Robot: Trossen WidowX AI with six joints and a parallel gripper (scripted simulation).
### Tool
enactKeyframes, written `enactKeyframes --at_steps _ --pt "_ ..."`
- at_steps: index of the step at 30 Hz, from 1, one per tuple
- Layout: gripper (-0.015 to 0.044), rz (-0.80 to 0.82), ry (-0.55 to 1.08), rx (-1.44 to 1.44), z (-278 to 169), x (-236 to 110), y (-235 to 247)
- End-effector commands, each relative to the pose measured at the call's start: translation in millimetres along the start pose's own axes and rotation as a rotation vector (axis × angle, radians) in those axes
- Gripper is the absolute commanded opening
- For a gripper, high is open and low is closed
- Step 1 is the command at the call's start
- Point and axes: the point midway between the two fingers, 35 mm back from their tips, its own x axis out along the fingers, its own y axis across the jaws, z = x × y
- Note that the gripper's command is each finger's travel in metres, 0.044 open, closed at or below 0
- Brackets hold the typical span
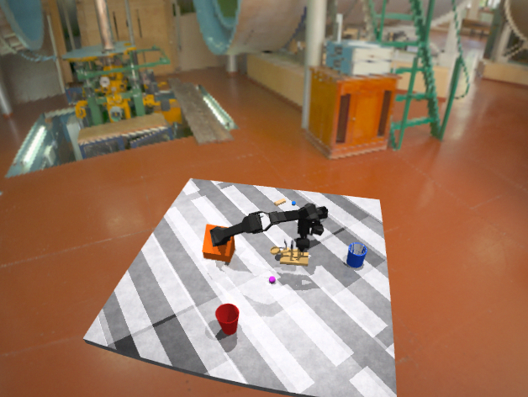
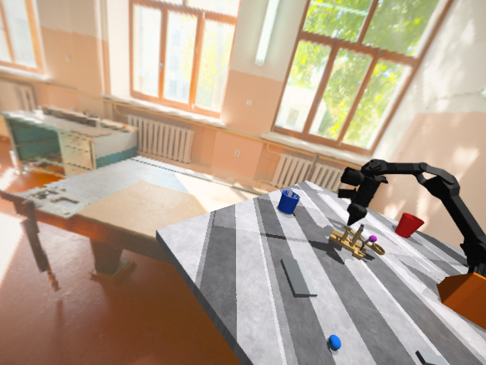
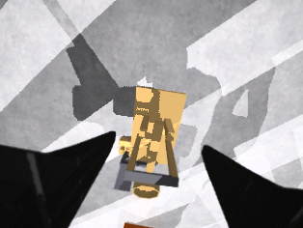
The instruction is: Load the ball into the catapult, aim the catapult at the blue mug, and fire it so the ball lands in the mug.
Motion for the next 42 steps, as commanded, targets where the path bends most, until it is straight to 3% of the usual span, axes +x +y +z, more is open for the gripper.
enactKeyframes --at_steps 1,10,15,42 --pt "0.044 0.005 -0.009 0.001 -3.1 -30.5 0.2" --pt "0.044 0.001 -0.016 -0.005 -4.5 -24.0 0.9" --pt "0.044 -0.001 -0.017 -0.005 -4.0 20.4 0.5" --pt "0.044 -0.002 -0.017 -0.004 -2.5 56.7 0.4"
